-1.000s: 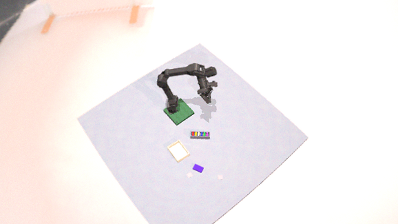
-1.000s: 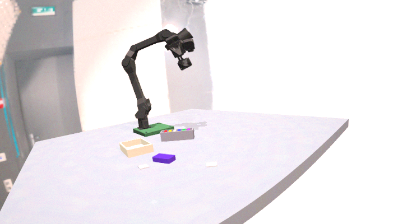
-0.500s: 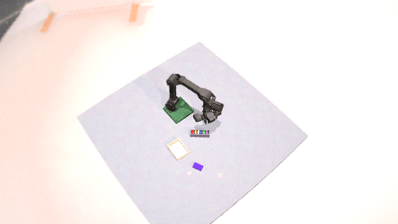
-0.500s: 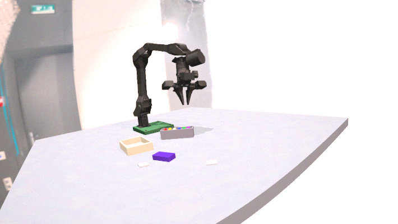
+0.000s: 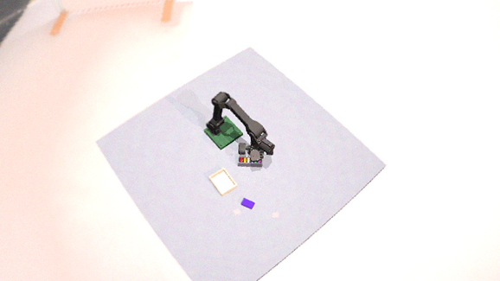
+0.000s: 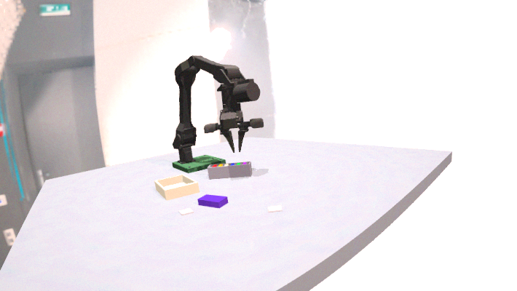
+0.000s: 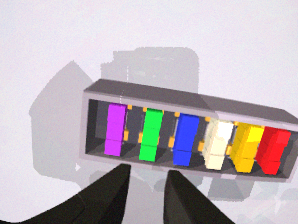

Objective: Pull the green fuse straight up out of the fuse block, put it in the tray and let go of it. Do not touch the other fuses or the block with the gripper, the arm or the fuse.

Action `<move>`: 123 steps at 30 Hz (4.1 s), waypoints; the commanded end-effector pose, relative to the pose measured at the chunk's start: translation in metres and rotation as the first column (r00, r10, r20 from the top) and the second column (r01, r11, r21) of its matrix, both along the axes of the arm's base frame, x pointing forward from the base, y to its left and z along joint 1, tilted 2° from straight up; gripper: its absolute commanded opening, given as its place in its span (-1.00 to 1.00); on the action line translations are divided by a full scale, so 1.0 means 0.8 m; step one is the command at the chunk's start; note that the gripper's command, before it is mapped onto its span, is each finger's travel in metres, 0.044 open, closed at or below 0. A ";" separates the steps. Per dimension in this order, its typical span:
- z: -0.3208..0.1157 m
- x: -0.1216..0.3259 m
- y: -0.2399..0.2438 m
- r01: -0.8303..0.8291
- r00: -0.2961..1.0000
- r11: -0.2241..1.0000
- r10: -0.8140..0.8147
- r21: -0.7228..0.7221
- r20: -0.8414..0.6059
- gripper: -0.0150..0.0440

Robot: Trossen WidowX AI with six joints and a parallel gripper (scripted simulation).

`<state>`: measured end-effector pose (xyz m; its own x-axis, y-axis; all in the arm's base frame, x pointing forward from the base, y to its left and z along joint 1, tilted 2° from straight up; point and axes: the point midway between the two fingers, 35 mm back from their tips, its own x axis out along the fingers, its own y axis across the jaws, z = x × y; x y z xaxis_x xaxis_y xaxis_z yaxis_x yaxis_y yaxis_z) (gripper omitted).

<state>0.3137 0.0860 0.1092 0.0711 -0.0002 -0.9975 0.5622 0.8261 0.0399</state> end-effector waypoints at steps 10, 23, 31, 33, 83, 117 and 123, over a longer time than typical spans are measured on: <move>-0.014 0.003 -0.001 0.013 1.000 1.000 -0.013 0.007 -0.008 -0.24; -0.030 0.004 -0.001 0.013 1.000 1.000 -0.013 0.007 -0.008 -0.24; -0.040 0.005 -0.001 0.013 1.000 1.000 -0.013 0.007 -0.008 -0.24; -0.041 0.005 -0.001 0.013 1.000 1.000 -0.013 0.007 -0.008 -0.24; -0.051 0.006 -0.001 0.013 1.000 1.000 -0.013 0.003 -0.006 -0.49; -0.030 0.006 -0.001 0.013 1.000 1.000 -0.013 0.005 -0.007 -0.49; -0.027 0.005 -0.001 0.013 1.000 1.000 -0.013 0.005 -0.007 -0.49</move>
